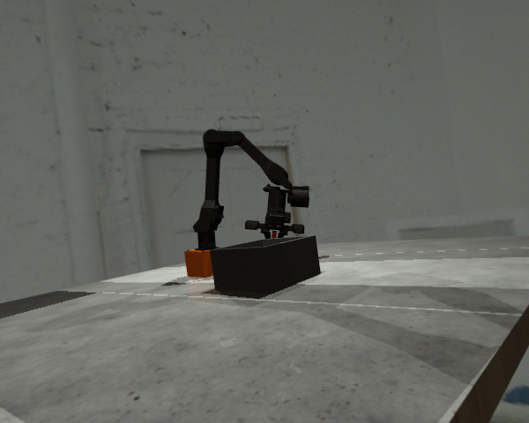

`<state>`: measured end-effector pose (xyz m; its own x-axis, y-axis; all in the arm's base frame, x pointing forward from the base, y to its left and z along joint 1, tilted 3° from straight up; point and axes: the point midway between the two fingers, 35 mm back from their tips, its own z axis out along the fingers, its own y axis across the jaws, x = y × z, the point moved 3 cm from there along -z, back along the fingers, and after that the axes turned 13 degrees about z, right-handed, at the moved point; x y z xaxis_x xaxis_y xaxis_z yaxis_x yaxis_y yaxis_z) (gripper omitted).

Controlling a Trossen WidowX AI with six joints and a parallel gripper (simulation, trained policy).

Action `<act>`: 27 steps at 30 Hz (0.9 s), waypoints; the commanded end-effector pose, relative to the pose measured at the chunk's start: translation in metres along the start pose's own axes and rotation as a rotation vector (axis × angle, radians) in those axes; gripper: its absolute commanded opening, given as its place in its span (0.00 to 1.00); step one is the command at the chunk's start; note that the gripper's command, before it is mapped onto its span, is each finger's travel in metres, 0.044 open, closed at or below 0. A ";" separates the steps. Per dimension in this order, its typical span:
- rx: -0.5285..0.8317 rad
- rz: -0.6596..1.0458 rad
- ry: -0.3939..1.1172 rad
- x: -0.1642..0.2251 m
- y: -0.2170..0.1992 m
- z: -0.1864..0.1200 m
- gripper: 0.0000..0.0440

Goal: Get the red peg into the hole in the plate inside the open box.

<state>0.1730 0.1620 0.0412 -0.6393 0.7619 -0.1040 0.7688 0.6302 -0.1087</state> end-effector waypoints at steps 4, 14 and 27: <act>-0.039 0.013 -0.030 -0.012 0.008 -0.028 0.00; -0.079 0.107 -0.077 -0.042 0.018 -0.065 0.00; -0.110 0.257 -0.135 -0.103 0.028 -0.081 0.00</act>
<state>0.2541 0.1190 0.1276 -0.4261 0.8735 -0.2355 0.8935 0.4471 0.0417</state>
